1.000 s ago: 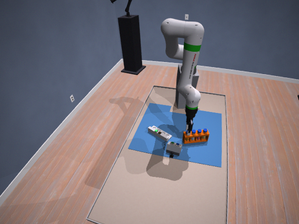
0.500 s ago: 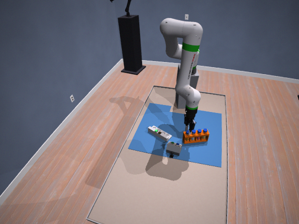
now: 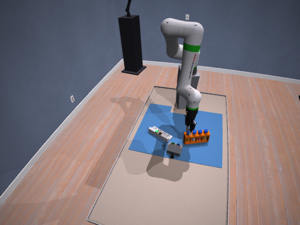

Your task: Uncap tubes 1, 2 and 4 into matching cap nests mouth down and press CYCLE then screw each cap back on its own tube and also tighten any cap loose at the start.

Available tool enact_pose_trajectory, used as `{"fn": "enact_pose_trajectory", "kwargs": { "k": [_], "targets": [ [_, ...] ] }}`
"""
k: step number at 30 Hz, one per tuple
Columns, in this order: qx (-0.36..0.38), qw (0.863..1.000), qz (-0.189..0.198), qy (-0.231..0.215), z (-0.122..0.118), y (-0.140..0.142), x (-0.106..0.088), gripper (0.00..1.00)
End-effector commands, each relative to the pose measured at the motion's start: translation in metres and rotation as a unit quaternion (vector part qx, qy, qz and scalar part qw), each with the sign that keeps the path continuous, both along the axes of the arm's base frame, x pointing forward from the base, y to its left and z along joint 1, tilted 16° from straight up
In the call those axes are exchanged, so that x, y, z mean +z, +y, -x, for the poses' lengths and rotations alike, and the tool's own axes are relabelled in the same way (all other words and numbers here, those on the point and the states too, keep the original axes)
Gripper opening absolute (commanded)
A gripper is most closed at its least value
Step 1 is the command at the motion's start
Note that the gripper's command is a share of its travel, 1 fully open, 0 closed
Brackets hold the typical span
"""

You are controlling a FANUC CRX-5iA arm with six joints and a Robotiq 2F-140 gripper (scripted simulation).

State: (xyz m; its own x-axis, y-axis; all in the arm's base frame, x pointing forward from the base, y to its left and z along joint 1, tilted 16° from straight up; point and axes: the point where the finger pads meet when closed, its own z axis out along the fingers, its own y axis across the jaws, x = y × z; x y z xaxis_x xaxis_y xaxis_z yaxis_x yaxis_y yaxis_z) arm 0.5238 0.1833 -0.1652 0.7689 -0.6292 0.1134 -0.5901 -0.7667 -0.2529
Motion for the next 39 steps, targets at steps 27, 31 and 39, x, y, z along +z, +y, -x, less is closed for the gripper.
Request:
{"fn": "enact_pose_trajectory", "kwargs": {
  "k": [27, 31, 39],
  "targets": [
    [-0.363, 0.926, -0.094, 0.048, -0.0004, 0.0002, -0.0012, 0.00],
    [-0.363, 0.926, -0.094, 0.048, -0.0004, 0.0002, -0.0012, 0.35],
    [-0.363, 0.926, -0.094, 0.048, -0.0004, 0.0002, -0.0012, 0.35]
  ]
}}
